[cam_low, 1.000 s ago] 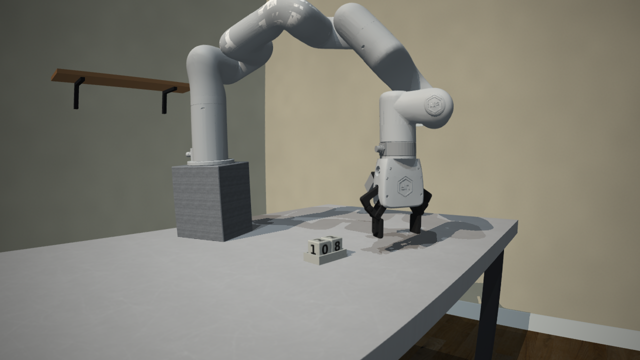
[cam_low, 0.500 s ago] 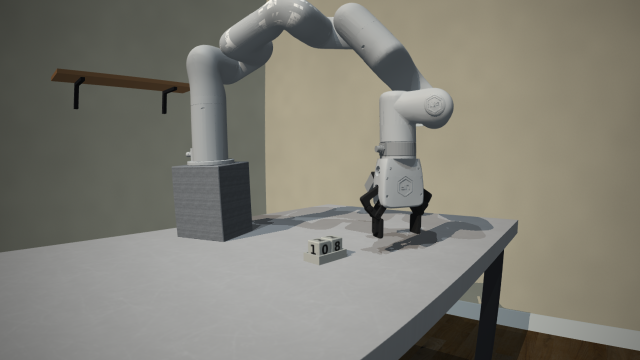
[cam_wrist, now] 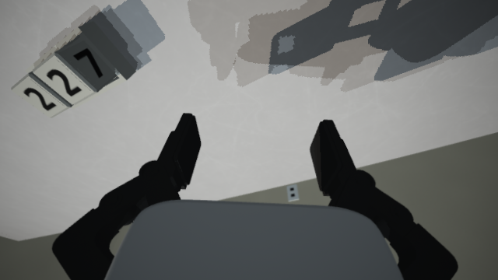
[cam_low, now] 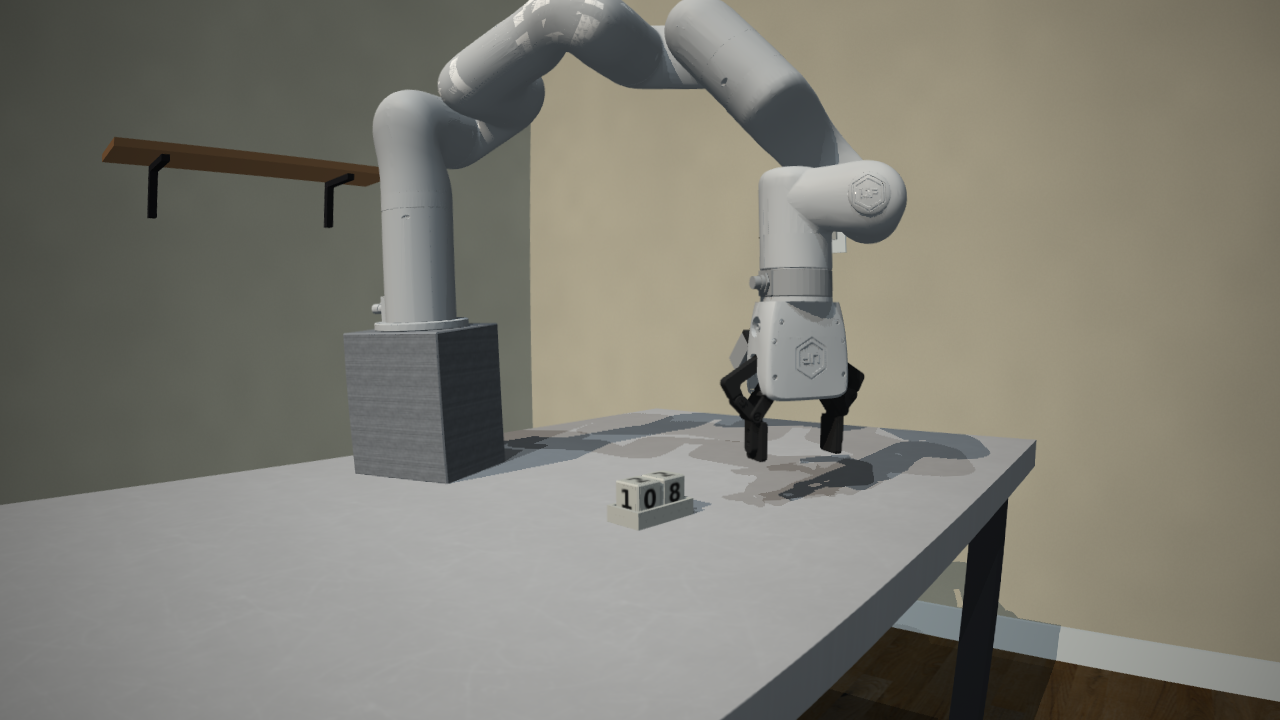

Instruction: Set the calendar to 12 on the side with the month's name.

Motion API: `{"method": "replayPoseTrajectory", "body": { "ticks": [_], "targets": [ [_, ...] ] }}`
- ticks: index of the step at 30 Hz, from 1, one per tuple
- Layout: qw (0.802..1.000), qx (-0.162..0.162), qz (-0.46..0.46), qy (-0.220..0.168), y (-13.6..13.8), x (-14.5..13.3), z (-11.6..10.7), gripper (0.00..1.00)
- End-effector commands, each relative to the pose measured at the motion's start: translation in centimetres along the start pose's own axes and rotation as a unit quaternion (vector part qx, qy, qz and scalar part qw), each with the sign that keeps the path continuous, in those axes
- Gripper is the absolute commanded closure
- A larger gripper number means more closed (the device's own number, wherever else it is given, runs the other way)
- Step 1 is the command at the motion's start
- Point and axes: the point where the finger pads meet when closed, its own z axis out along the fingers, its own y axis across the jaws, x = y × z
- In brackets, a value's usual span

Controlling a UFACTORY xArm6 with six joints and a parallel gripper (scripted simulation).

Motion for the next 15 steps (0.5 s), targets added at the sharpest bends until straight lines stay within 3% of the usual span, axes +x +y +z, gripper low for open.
{"method": "replayPoseTrajectory", "body": {
  "ticks": [1,10,15],
  "targets": [
    [1.0,-0.001,0.001,-0.001,0.1,-0.1,-0.5,0.0],
    [0.994,-0.001,0.108,-0.001,-0.3,-0.3,-0.5,0.0],
    [0.994,-0.001,0.113,-0.001,-2.3,-1.6,-0.5,0.0]
  ]
}}
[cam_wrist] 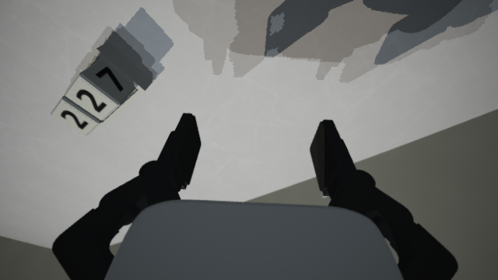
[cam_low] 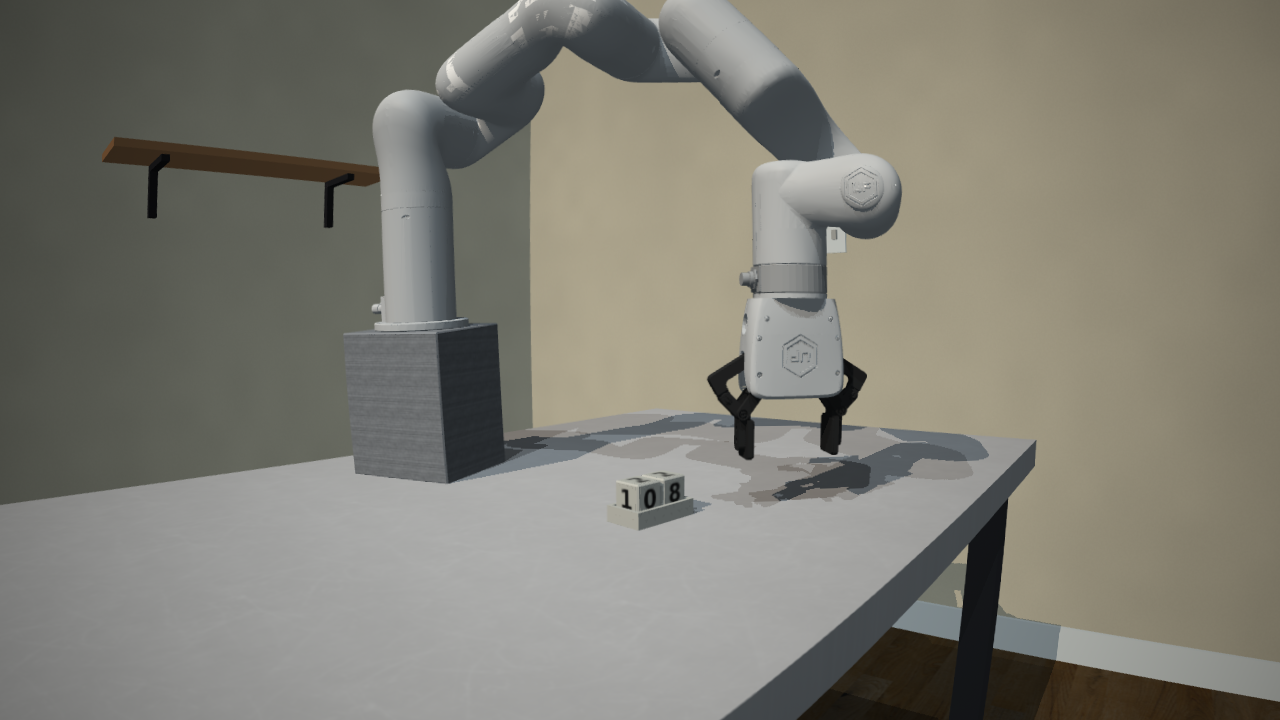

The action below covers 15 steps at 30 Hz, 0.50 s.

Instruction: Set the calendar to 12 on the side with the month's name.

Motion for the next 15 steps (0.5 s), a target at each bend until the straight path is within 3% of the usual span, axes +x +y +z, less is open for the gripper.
{"method": "replayPoseTrajectory", "body": {
  "ticks": [1,7,15],
  "targets": [
    [1.0,-0.001,0.021,-0.004,-0.8,-1.1,-0.2,0.0],
    [0.992,-0.002,0.122,-0.004,-1.2,-1.4,-0.2,0.0],
    [0.992,-0.002,0.129,-0.004,-2.9,-3.1,-0.2,0.0]
  ]
}}
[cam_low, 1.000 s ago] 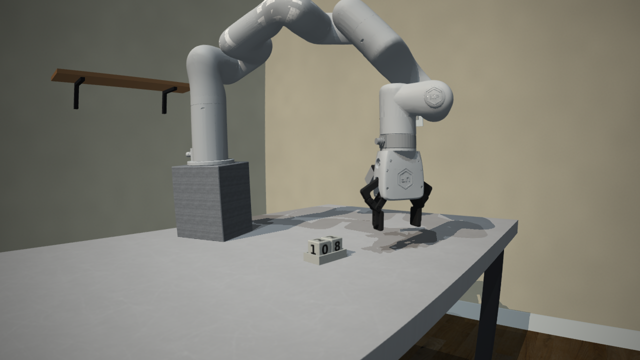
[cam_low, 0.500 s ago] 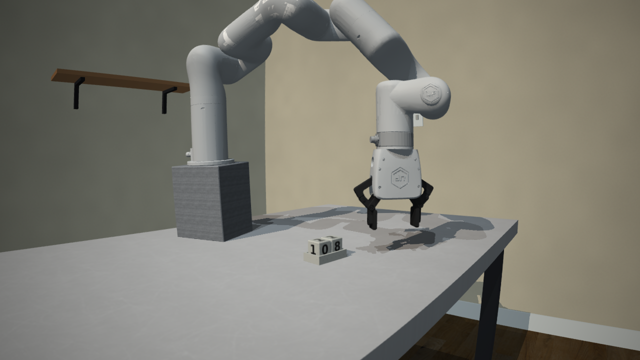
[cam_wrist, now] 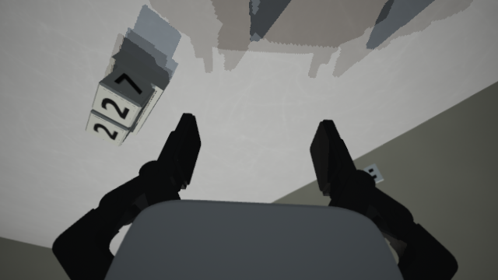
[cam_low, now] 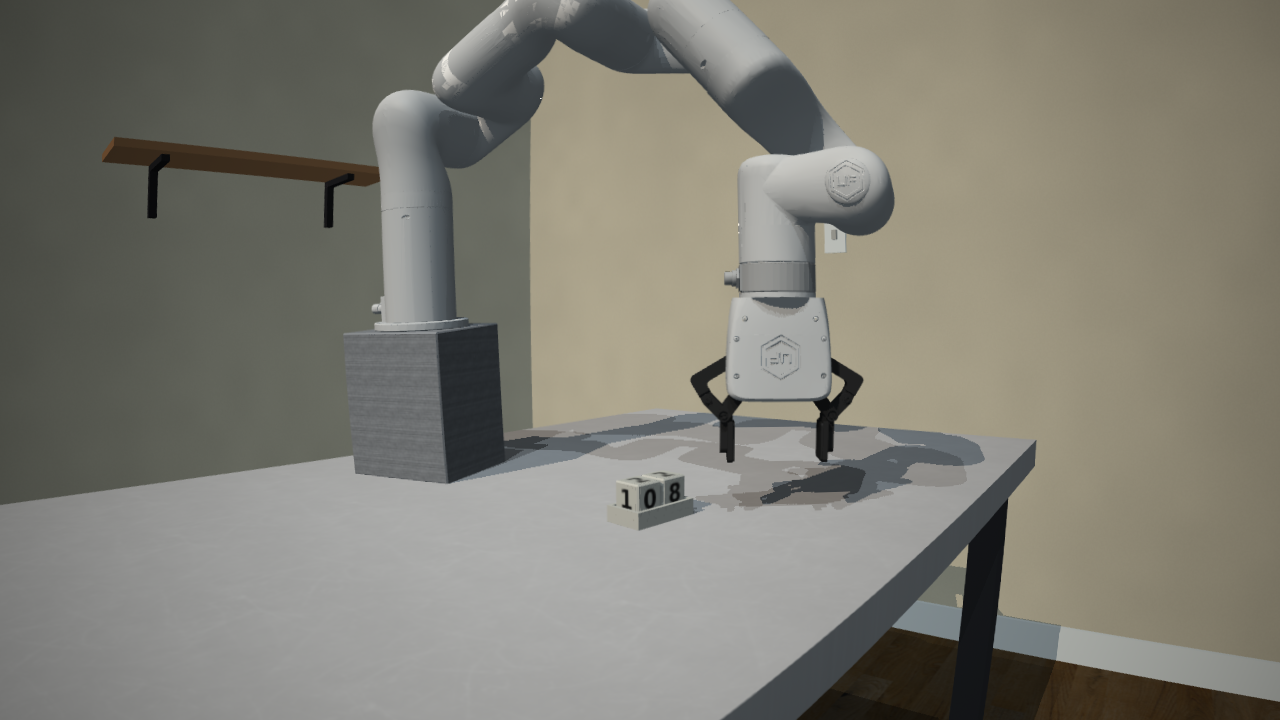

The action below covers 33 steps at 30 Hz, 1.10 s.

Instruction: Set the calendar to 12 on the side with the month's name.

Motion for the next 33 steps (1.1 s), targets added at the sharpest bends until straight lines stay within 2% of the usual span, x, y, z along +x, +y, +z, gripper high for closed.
{"method": "replayPoseTrajectory", "body": {
  "ticks": [1,7,13,16,22,26,33],
  "targets": [
    [1.0,-0.002,0.013,-0.003,-0.5,-1.2,-0.2,0.0],
    [0.993,-0.002,0.115,-0.003,-0.8,-1.6,-0.2,0.0],
    [0.993,-0.002,0.12,-0.003,-2.0,-3.6,-0.2,0.0],
    [0.992,-0.002,0.125,-0.003,-2.1,-3.7,-0.2,0.0],
    [0.974,-0.002,0.226,-0.003,-2.3,-4.0,-0.2,0.0],
    [0.973,-0.002,0.23,-0.003,-3.5,-6.0,-0.2,0.0],
    [0.966,-0.002,0.259,-0.003,-3.6,-6.2,-0.2,0.0]
  ]
}}
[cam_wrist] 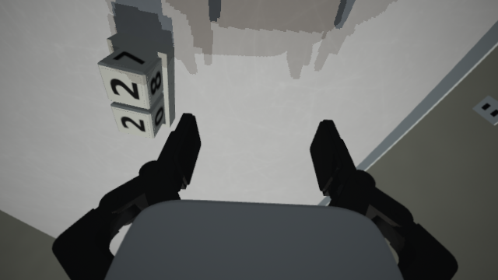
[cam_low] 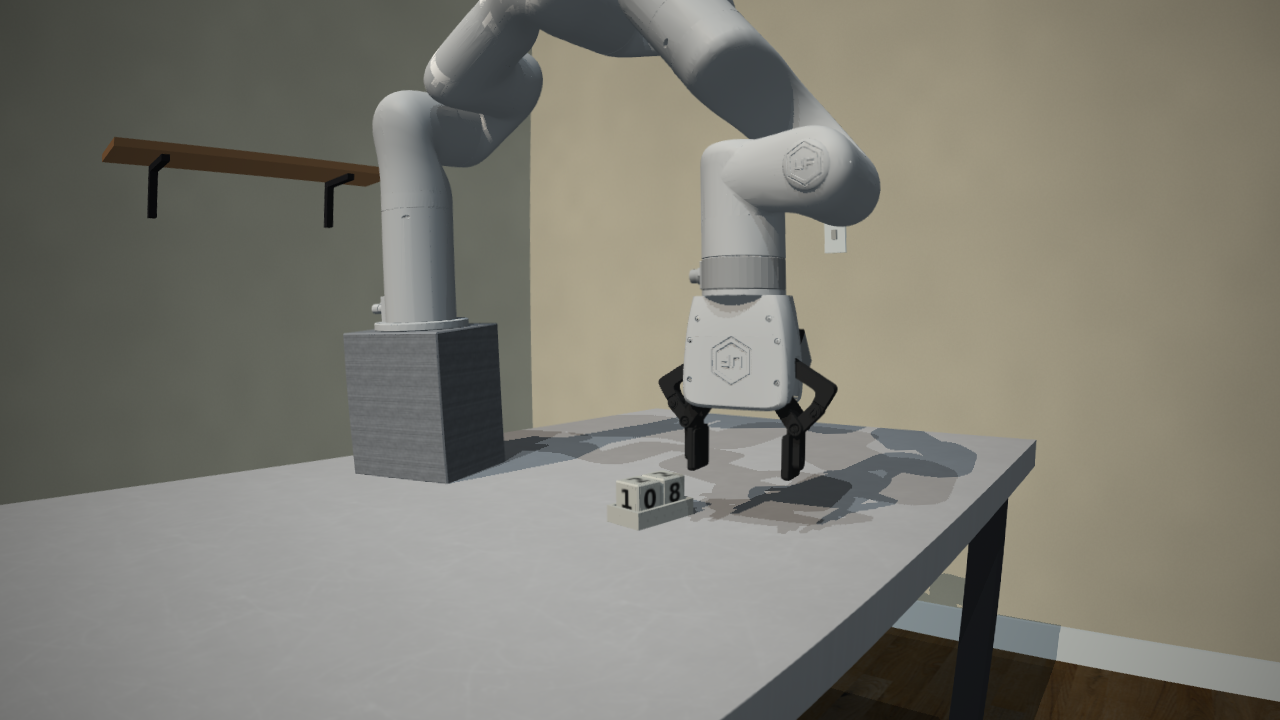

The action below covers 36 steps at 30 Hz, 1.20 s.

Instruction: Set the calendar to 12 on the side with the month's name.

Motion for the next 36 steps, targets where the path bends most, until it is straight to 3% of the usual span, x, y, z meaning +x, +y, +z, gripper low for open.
{"method": "replayPoseTrajectory", "body": {
  "ticks": [1,5,8,14,19,23,29,34,36],
  "targets": [
    [0.999,-0.002,0.047,-0.001,0.1,-0.4,-0.1,0.0],
    [0.994,-0.002,0.109,0.0,0.1,-0.6,-0.1,0.0],
    [0.994,-0.002,0.111,0.0,-0.1,-2.9,-0.1,0.0],
    [0.992,-0.002,0.125,0.0,-0.1,-3.1,-0.1,0.0],
    [0.976,-0.002,0.217,0.0,-0.1,-3.5,-0.2,0.0],
    [0.975,-0.002,0.221,0.0,-0.3,-5.8,-0.2,0.0],
    [0.972,-0.002,0.236,0.0,-0.3,-5.9,-0.2,0.0],
    [0.945,-0.002,0.327,0.0,-0.4,-6.3,-0.2,0.0],
    [0.944,-0.002,0.329,0.0,-0.5,-7.5,-0.2,0.0]
  ]
}}
